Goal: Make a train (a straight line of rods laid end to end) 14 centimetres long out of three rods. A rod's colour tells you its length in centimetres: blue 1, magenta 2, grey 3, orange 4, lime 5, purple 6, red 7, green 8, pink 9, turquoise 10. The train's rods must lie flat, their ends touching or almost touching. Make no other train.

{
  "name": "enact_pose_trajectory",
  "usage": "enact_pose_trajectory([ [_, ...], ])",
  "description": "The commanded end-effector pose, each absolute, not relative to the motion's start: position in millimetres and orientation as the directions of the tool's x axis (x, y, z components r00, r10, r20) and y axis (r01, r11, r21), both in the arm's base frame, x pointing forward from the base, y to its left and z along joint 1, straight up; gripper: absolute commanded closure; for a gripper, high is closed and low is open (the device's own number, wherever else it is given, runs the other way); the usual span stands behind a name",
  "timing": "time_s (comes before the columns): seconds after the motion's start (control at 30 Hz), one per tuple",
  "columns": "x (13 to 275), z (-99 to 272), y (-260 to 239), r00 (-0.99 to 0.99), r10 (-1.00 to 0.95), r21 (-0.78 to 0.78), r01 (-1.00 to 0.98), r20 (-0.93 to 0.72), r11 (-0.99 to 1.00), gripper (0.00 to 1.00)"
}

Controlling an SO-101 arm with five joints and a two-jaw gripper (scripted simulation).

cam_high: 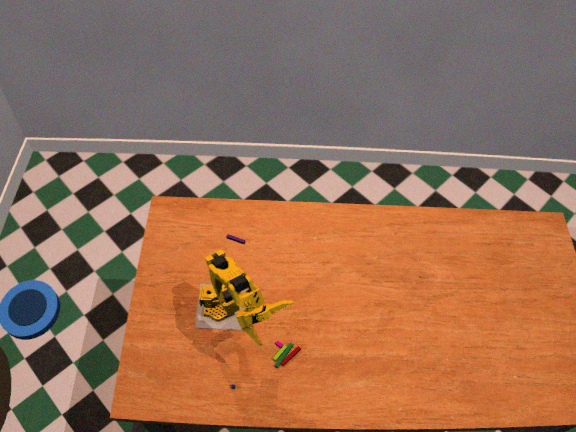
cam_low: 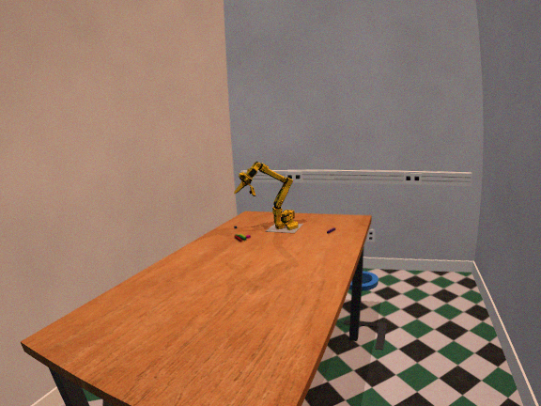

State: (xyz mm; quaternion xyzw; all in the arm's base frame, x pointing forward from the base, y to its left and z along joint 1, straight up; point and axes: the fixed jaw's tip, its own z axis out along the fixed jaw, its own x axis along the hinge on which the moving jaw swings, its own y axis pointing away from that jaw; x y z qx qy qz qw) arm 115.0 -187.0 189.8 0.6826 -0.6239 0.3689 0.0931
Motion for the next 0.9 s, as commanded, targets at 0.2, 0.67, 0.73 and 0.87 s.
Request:
enact_pose_trajectory([
  [0.2, 99.5, 171.0, -162.4, -0.378, -0.834, -0.489, -0.859, 0.402, 0.154, 0.0],
  [0.67, 84.1, 148.6, -134.1, -0.721, -0.683, -0.522, -0.629, 0.115, 0.576, 0.0],
  [0.73, 82.2, 145.6, -130.4, -0.759, -0.646, -0.515, -0.586, 0.08, 0.626, 0.0],
  [0.87, 80.5, 143.1, -127.2, -0.79, -0.611, -0.506, -0.547, 0.051, 0.666, 0.0],
])
